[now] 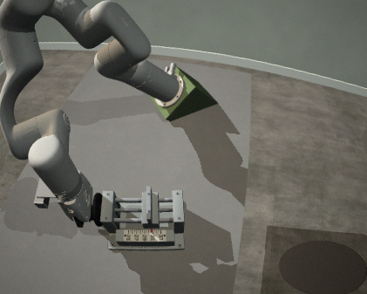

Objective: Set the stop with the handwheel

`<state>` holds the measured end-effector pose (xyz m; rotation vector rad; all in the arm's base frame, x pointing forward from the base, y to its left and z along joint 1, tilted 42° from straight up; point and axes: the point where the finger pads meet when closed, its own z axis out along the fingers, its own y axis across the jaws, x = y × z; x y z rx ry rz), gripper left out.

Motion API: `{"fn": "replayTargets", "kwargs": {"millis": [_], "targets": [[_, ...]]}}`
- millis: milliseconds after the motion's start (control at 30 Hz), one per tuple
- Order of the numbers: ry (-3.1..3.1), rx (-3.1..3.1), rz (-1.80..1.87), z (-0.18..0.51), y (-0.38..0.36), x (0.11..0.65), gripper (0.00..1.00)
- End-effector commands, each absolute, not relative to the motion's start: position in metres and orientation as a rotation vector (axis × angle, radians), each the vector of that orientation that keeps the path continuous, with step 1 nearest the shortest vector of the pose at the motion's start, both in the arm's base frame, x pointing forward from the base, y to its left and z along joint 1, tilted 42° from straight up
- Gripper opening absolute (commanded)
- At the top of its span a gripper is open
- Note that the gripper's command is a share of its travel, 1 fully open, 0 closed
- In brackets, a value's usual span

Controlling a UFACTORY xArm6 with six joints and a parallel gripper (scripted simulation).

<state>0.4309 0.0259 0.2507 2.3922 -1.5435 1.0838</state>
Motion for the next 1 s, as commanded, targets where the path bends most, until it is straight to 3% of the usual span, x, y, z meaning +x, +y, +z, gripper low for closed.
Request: {"fn": "replayTargets", "kwargs": {"millis": [0,967], "targets": [[-1.544,2.395,1.090,0.256,0.032,0.439,0.06],[-1.544,2.395,1.090,0.292,0.059,0.435,0.06]]}}
